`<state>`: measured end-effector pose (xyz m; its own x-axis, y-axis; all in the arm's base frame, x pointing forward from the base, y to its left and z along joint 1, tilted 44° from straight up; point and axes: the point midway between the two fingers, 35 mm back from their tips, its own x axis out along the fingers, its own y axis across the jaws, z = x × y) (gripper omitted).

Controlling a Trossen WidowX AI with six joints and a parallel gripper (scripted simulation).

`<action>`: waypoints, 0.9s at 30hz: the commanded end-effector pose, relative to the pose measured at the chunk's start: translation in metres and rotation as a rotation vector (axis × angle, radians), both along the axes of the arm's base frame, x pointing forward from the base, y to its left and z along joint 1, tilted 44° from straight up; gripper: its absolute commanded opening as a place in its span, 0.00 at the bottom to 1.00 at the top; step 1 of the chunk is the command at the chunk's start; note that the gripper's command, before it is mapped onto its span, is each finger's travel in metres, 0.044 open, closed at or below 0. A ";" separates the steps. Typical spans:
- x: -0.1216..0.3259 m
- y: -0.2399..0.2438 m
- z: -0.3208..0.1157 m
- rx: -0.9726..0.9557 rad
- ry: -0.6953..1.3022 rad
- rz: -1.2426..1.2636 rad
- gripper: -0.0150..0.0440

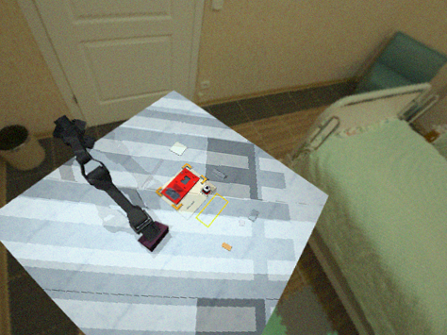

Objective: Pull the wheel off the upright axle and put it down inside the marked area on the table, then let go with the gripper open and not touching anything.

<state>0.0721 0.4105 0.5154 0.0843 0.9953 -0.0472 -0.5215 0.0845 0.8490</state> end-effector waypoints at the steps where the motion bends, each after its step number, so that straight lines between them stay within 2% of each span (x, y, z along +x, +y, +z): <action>1: 0.046 0.005 -0.034 -0.109 -0.036 -0.080 0.76; 11: 0.149 -0.011 -0.105 -0.338 -0.079 -0.255 0.76; 16: 0.181 -0.023 -0.129 -0.419 -0.087 -0.298 0.76; 27: 0.279 -0.093 -0.219 -0.701 -0.064 -0.368 0.76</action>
<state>0.3230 0.3437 0.3300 0.4322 0.7057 -0.5615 -0.4361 0.7085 0.5548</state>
